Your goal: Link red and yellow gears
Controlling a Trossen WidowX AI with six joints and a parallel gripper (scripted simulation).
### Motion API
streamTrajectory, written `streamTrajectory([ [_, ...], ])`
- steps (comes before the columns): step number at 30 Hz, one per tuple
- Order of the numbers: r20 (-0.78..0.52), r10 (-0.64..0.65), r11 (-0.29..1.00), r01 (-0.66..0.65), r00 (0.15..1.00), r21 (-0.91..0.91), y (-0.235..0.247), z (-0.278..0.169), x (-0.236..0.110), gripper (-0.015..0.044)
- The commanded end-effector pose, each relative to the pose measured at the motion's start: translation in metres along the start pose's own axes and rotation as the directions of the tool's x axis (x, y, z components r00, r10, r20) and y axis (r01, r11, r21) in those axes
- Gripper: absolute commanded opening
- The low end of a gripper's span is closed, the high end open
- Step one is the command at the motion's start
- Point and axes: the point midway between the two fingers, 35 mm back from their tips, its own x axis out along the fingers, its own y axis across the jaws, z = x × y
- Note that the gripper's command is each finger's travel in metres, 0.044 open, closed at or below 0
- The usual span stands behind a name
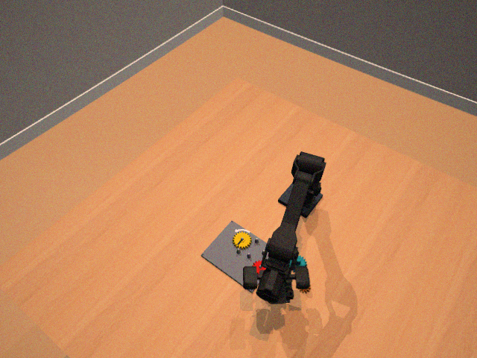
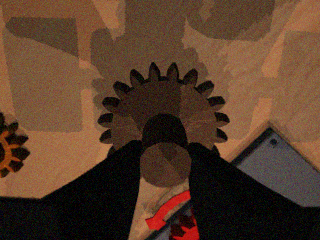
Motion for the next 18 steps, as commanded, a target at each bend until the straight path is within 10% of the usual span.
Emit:
streamTrajectory([
  [1, 0.002, -0.004, 1.0, 0.004, 1.0, -0.005, -0.001, 0.002, -0.01, 0.0],
  [18, 0.008, -0.006, 1.0, 0.006, 1.0, -0.004, -0.001, 0.006, -0.045, 0.0],
])
